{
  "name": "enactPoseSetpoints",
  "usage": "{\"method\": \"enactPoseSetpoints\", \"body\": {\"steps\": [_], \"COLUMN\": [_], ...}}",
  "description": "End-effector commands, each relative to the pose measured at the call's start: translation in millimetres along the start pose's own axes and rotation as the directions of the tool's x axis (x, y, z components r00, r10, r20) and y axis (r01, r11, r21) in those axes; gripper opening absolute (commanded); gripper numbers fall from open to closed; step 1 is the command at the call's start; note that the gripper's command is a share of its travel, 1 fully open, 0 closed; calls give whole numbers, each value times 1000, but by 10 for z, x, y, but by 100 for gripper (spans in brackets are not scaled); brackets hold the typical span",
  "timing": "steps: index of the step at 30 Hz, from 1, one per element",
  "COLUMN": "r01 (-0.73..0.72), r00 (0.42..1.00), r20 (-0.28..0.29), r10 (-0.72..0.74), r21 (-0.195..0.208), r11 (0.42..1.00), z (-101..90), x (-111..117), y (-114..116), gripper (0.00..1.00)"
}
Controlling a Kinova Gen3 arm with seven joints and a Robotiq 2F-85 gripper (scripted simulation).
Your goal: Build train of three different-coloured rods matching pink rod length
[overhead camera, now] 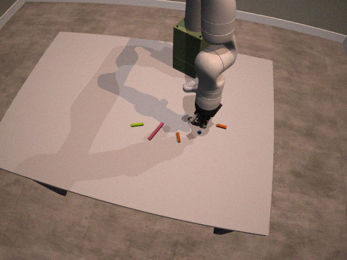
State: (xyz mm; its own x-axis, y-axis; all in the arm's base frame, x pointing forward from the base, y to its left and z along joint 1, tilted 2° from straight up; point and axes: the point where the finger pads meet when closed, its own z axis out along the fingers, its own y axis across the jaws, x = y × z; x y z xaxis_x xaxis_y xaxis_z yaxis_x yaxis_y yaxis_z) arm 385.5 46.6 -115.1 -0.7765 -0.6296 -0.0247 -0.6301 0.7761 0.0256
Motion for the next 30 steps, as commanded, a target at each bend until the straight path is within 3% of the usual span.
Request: {"method": "enactPoseSetpoints", "body": {"steps": [1, 23, 30], "r01": [-13, -68, -68], "r00": [1000, 998, 998], "r20": [3, 7, 7], "r10": [13, 68, 68], "r21": [9, 13, 13], "r11": [1000, 998, 998], "z": [-18, -23, 64], "x": [-45, -53, -53], "y": [65, 82, 81], "gripper": [5, 5, 5]}}
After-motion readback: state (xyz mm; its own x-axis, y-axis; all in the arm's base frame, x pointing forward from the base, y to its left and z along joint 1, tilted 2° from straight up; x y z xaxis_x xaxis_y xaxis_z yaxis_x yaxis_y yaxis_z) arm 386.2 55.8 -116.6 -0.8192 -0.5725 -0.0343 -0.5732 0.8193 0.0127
